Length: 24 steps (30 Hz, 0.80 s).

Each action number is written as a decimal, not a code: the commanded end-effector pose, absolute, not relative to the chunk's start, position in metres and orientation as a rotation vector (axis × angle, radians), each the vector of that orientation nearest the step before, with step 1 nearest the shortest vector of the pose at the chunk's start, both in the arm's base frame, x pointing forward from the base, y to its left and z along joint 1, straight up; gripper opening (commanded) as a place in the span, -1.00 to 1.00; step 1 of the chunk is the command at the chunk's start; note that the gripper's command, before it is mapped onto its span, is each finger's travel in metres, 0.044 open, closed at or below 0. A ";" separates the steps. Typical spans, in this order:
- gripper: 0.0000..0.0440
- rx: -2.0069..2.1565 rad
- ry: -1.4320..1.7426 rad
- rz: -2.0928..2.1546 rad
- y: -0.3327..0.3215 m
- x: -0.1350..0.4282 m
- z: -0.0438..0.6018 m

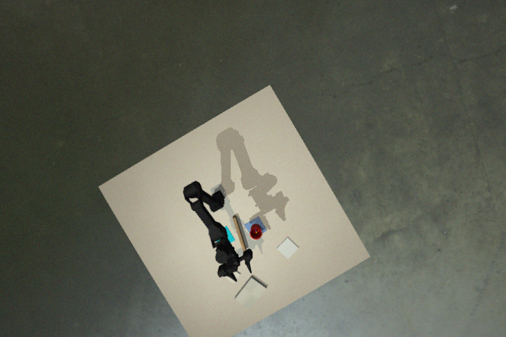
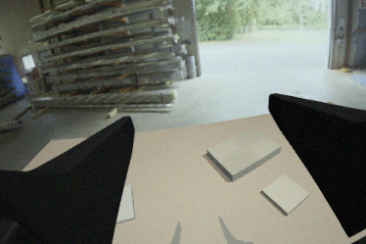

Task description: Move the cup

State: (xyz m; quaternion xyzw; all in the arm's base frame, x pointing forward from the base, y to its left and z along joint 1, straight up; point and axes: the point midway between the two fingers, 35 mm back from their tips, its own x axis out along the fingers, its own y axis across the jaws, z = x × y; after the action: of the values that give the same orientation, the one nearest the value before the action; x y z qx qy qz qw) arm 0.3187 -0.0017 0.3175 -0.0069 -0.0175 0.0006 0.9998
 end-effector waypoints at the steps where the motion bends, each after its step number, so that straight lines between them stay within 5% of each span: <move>1: 0.70 -0.015 -0.036 0.003 -0.001 0.319 0.319; 15: -0.94 -0.002 0.028 0.012 0.005 0.324 0.326; 18: -0.87 0.013 0.054 0.017 0.007 0.326 0.326; 24: -0.36 0.060 0.103 0.033 0.014 0.331 0.329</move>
State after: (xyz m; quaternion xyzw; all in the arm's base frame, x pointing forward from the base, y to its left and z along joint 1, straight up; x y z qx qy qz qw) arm 0.3286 0.0102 0.3246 0.0155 0.0410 0.0142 0.9989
